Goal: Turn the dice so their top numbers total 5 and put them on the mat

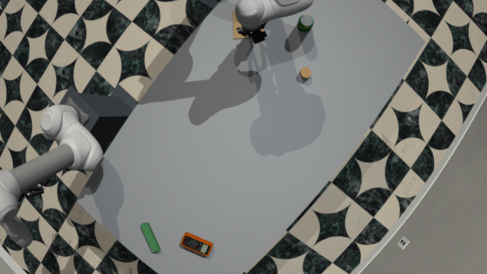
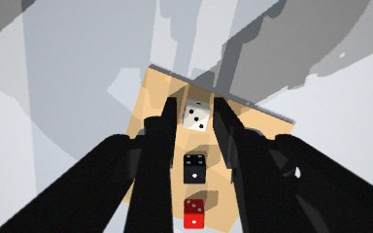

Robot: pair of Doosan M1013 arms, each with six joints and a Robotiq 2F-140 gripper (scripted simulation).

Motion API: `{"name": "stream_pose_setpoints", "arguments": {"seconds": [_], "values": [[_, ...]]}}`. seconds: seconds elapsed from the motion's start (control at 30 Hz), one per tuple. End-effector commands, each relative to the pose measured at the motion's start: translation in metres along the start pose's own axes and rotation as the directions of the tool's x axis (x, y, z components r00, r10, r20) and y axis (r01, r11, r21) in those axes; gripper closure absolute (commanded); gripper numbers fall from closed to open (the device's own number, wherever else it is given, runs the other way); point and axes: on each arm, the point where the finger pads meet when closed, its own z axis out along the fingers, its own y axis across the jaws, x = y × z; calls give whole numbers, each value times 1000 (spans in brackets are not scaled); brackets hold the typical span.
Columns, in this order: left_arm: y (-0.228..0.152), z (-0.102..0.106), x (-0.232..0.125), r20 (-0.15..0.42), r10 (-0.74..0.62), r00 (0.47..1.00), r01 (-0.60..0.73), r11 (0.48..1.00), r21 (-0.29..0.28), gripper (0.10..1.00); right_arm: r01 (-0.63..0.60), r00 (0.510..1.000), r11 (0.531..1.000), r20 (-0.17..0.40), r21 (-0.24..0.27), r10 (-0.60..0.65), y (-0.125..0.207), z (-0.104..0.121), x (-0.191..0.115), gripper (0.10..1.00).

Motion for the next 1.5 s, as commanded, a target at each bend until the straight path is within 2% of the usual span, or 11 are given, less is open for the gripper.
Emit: {"name": "stream_pose_setpoints", "arguments": {"seconds": [0.0, 0.23, 0.47, 0.93, 1.23, 1.27, 1.47], "values": [[0, -1, 0, -1, 0, 1000, 0, 1000, 0, 807, 0, 1000, 1000, -1, 0, 0, 0, 0, 0, 98], [0, -2, 0, -1, 0, 1000, 0, 1000, 0, 807, 0, 1000, 1000, -1, 0, 0, 0, 0, 0, 98], [0, -14, 0, -1, 0, 1000, 0, 1000, 0, 807, 0, 1000, 1000, -1, 0, 0, 0, 0, 0, 98], [0, -82, 0, -1, 0, 1000, 0, 1000, 0, 807, 0, 1000, 1000, -1, 0, 0, 0, 0, 0, 98], [0, -91, 0, -1, 0, 1000, 0, 1000, 0, 807, 0, 1000, 1000, -1, 0, 0, 0, 0, 0, 98], [0, -91, 0, -1, 0, 1000, 0, 1000, 0, 98, 0, 1000, 1000, -1, 0, 0, 0, 0, 0, 98], [0, -91, 0, -1, 0, 1000, 0, 1000, 0, 98, 0, 1000, 1000, -1, 0, 0, 0, 0, 0, 98]]}}
